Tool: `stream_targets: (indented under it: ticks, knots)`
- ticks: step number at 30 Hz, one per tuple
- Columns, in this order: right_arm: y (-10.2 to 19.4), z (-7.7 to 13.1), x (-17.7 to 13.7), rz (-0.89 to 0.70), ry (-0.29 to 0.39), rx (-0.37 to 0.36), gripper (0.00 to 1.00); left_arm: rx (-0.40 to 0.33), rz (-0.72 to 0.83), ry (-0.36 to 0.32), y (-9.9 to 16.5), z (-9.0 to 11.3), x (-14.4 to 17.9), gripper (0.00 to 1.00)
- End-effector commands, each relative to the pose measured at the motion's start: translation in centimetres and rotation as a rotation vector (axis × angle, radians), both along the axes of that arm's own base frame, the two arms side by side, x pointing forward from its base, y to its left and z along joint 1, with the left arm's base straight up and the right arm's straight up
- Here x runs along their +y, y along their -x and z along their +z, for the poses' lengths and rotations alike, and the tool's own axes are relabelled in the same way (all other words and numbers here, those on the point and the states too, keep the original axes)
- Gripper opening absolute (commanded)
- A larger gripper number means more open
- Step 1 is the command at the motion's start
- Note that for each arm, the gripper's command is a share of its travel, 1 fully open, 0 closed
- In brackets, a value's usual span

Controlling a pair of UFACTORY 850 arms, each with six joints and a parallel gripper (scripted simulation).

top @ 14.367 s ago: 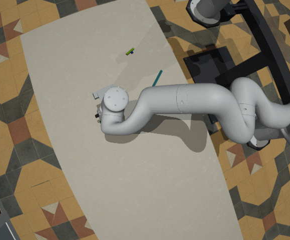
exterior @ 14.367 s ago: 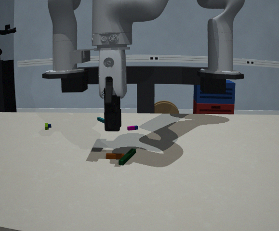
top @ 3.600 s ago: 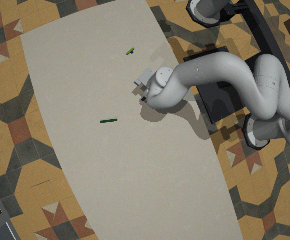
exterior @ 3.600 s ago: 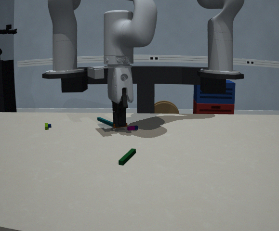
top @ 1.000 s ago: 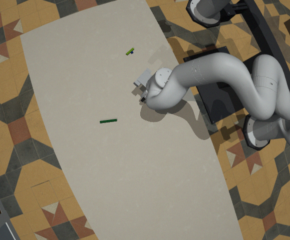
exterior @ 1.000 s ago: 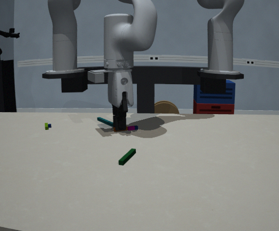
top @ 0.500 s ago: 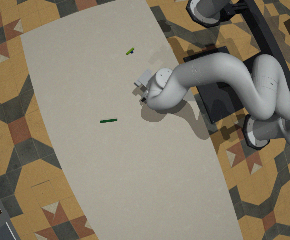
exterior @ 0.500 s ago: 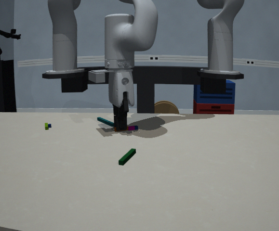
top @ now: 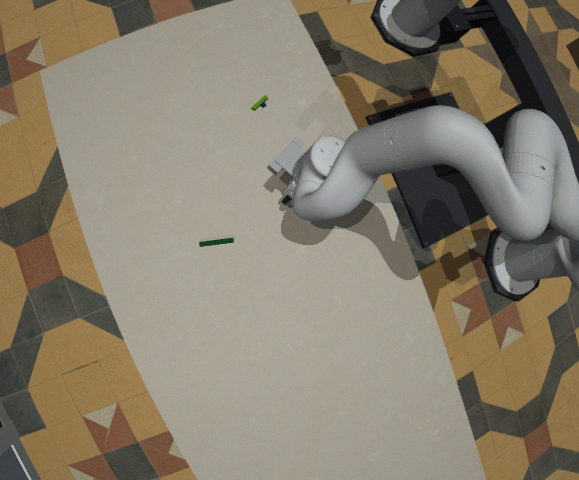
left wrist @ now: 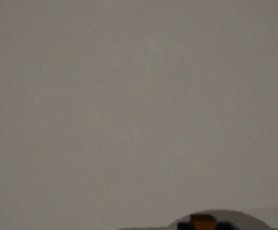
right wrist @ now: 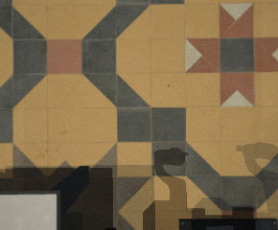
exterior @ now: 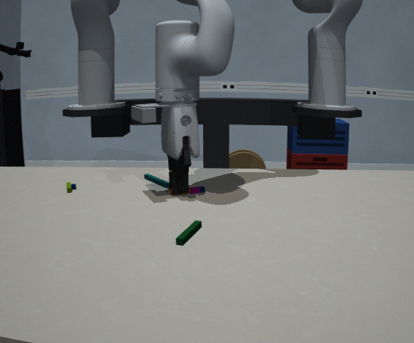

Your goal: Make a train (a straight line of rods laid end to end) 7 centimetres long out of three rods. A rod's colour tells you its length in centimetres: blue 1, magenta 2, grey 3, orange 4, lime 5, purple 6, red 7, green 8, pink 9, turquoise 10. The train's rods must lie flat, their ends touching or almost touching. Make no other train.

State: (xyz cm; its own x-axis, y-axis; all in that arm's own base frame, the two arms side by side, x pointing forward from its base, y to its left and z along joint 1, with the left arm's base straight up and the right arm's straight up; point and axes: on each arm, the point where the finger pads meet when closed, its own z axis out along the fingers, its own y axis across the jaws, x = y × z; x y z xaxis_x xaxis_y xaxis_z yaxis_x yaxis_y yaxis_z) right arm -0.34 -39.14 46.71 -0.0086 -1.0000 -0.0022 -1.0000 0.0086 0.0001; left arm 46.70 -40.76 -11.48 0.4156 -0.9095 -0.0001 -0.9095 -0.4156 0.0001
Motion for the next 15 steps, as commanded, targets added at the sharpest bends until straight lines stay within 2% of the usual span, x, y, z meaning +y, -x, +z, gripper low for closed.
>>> stream_targets:
  ticks: [1, 2, 7, 8, 10, 11, 15]
  knots:
    - [0.0, 0.1, -0.05, 0.0, 0.002, 0.0, 1.0, -0.001, 0.0, 0.001, -0.08, 0.09, -0.07, 0.06]
    - [0.0, 0.1, -0.05, 0.0, 0.002, 0.0, 1.0, -0.001, 0.0, 0.001, -0.08, 0.09, -0.07, 0.1]
    - [0.0, 0.1, -0.05, 0.0, 0.002, 0.0, 1.0, -0.001, 0.0, 0.001, -0.08, 0.09, -0.07, 0.14]
    - [0.0, 0.1, -0.05, 0.0, 0.002, 0.0, 1.0, -0.001, 0.0, 0.001, -0.08, 0.09, -0.07, 0.18]
    - [0.0, 0.1, -0.05, 0.0, 0.002, 0.0, 1.0, -0.001, 0.0, 0.001, -0.08, 0.09, -0.07, 0.18]
    - [0.0, 0.1, -0.05, 0.0, 0.002, 0.0, 1.0, -0.001, 0.0, 0.001, -0.08, 0.09, -0.07, 0.22]
    - [0.0, 0.1, -0.05, 0.0, 0.002, 0.0, 1.0, -0.001, 0.0, 0.001, -0.08, 0.09, -0.07, 0.22]
